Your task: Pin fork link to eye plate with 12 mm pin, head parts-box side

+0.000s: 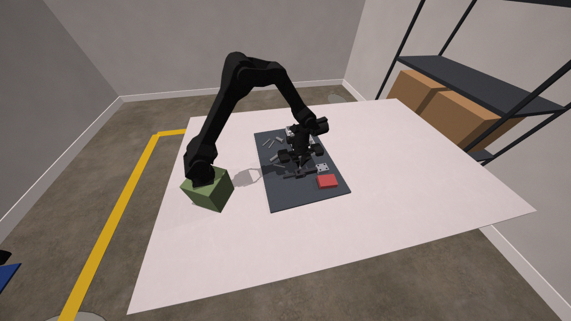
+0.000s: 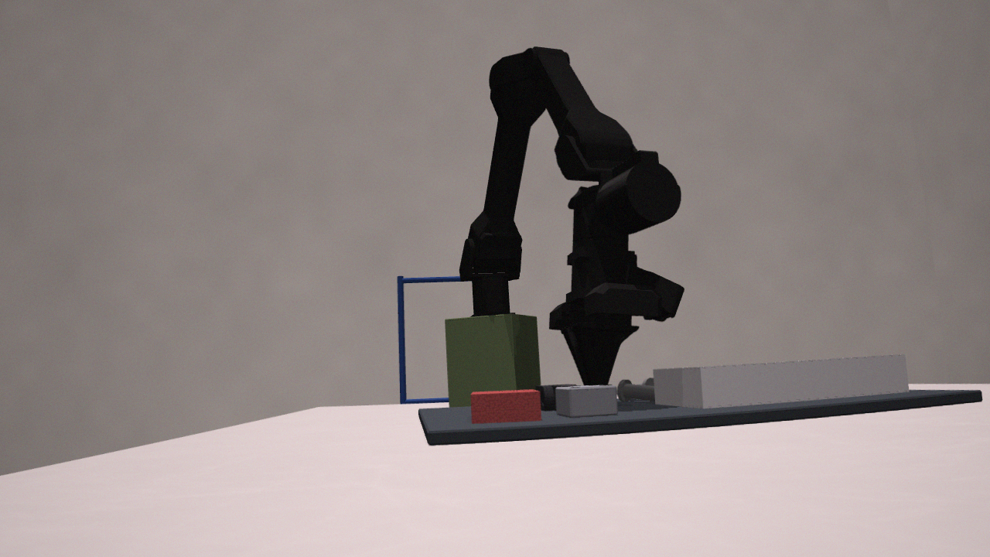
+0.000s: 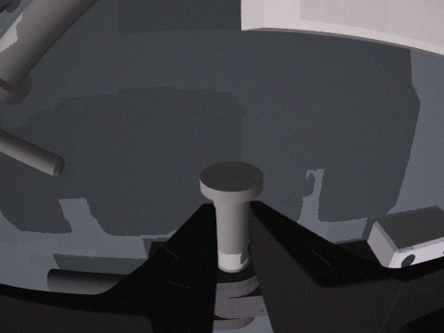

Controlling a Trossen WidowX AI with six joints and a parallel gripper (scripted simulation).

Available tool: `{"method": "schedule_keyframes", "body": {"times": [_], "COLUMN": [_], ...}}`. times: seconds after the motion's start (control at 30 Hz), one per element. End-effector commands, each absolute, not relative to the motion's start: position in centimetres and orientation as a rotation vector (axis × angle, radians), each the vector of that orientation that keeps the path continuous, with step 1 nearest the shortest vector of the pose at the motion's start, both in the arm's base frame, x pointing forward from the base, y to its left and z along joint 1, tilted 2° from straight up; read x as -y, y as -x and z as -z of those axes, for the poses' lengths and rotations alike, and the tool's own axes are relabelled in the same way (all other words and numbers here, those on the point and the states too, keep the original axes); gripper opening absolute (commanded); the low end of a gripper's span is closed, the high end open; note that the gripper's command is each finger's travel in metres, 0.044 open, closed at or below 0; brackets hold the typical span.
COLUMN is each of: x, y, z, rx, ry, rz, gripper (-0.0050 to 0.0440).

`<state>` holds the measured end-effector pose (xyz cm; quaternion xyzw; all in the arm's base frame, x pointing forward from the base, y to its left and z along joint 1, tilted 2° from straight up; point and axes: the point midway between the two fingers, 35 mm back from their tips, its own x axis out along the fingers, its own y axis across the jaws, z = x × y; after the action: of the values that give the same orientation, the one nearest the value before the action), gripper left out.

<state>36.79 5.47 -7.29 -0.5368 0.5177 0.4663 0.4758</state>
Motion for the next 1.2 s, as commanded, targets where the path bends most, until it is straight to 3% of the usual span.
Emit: {"method": "schedule_keyframes", "body": {"times": [0.0, 1.17], "x": [-5.44, -4.8], "y": [-36.79, -36.8], "z": [7.29, 7.31], "rx": [-1.272, -1.272], "ry": [1.313, 1.313], "rz": [-1.135, -1.135], "gripper": [0.0013, 0.0013]}}
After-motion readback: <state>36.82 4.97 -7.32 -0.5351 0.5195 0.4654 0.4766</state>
